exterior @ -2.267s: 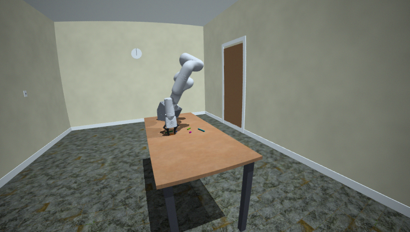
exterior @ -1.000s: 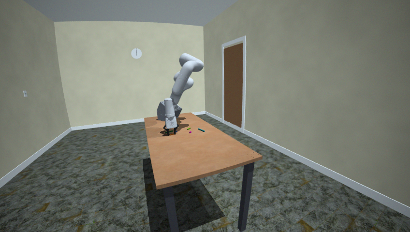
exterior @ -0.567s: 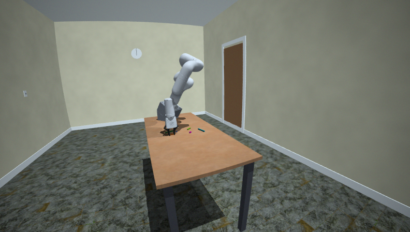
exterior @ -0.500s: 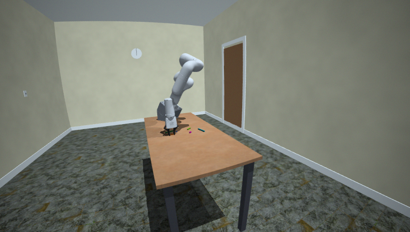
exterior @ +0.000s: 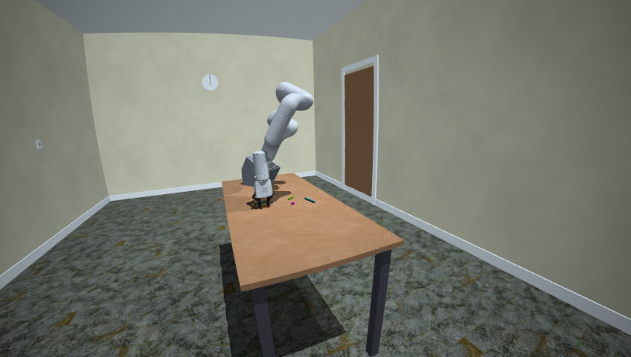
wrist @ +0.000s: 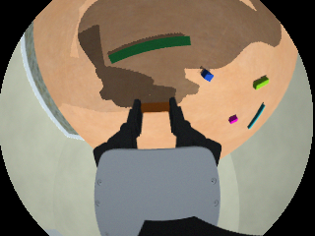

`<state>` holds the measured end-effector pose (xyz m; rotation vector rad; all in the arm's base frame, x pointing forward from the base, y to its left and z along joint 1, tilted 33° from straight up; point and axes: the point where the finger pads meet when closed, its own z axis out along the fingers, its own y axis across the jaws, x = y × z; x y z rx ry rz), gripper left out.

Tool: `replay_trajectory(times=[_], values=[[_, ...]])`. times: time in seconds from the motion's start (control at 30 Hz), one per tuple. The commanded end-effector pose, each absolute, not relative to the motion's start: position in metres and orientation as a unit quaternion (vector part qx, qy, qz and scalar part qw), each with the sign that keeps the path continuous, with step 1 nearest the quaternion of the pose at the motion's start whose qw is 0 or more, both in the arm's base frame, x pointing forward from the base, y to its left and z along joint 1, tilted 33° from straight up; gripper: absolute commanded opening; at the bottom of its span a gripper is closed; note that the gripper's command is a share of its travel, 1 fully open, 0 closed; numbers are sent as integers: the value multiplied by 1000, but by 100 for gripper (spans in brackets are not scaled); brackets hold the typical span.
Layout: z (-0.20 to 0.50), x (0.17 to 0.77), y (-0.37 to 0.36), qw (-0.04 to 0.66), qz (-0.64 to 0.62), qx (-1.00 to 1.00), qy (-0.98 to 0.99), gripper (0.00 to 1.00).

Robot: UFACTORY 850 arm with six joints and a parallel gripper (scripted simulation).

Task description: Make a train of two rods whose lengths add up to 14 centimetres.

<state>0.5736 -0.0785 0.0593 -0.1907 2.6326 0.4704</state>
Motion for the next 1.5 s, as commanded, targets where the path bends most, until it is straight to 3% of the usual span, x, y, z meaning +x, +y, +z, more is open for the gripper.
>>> replay_trajectory(times=[0.0,0.47,0.9,1.47], values=[[60,574,-79,229,171,-69,956,38],[66,571,-82,229,171,-69,956,38],[136,537,-111,229,171,-69,956,38],[144,532,-114,230,169,-74,956,38]])
